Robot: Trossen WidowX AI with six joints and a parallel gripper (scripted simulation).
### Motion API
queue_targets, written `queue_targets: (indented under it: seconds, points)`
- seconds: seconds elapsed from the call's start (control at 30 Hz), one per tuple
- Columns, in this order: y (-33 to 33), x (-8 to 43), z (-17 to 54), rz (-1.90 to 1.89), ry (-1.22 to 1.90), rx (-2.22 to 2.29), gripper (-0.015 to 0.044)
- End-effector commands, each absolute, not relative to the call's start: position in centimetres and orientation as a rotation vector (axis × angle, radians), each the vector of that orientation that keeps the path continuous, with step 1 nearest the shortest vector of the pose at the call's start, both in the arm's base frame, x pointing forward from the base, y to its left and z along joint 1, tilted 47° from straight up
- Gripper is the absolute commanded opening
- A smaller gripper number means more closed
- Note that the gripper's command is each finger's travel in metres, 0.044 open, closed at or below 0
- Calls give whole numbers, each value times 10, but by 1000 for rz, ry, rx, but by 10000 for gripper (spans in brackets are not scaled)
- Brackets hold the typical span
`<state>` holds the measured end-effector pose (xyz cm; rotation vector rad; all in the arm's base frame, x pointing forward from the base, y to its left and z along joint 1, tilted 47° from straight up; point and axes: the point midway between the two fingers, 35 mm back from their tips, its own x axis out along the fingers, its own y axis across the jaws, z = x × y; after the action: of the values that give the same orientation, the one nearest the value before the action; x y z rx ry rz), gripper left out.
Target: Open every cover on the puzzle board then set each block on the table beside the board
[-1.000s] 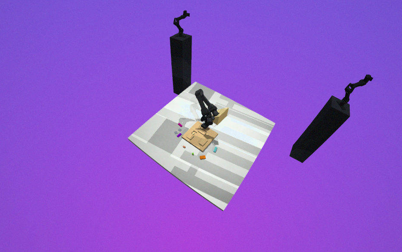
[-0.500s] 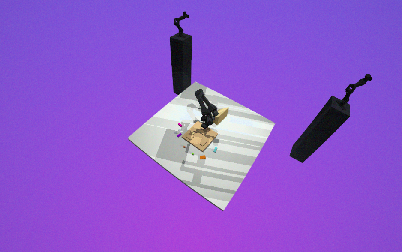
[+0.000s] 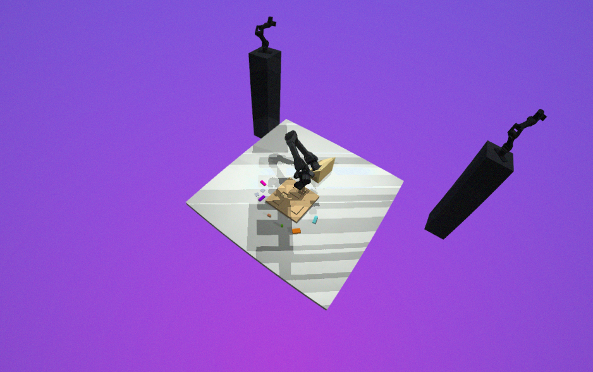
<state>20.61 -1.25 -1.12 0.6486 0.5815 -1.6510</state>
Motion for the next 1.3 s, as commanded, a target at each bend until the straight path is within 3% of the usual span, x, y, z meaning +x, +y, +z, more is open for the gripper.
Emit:
queue_targets:
  seconds: [0.0, 1.27]
  points:
    - [-16, 206, -14, -1648, 584, 642, 0]
    - [-42, 200, -40, -1649, 581, 640, 0]
